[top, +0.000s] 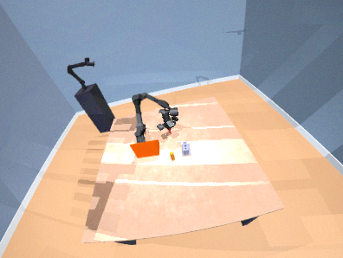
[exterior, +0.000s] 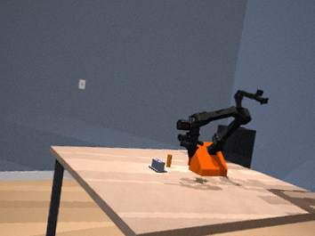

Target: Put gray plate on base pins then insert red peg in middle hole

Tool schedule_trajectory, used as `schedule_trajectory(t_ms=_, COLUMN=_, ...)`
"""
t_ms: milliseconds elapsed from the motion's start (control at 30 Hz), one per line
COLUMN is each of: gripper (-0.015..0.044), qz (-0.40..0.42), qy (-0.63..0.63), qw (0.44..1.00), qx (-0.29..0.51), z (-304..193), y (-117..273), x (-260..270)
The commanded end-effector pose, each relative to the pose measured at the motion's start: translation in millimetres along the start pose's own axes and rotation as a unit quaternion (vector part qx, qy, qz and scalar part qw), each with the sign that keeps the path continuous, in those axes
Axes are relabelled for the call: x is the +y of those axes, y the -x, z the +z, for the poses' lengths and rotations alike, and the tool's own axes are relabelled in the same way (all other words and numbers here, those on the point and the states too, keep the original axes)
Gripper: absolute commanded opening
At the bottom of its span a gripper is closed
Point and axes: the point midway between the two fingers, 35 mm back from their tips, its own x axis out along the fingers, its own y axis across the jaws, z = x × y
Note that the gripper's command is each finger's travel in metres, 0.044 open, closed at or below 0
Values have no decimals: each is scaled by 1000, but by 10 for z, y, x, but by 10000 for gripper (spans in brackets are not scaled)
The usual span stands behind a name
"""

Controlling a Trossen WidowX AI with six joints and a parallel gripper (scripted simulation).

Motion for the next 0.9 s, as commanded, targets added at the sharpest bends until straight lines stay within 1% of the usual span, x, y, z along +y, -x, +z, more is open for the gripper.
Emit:
schedule_trajectory(t_ms=0, gripper=0, qz=1, qy=2, qw=1000, qx=-2, z=104, y=19, x=62)
schedule_trajectory(t_ms=867, gripper=0, qz=1, qy=13, qw=1000, qx=-8, z=832, y=80, x=274)
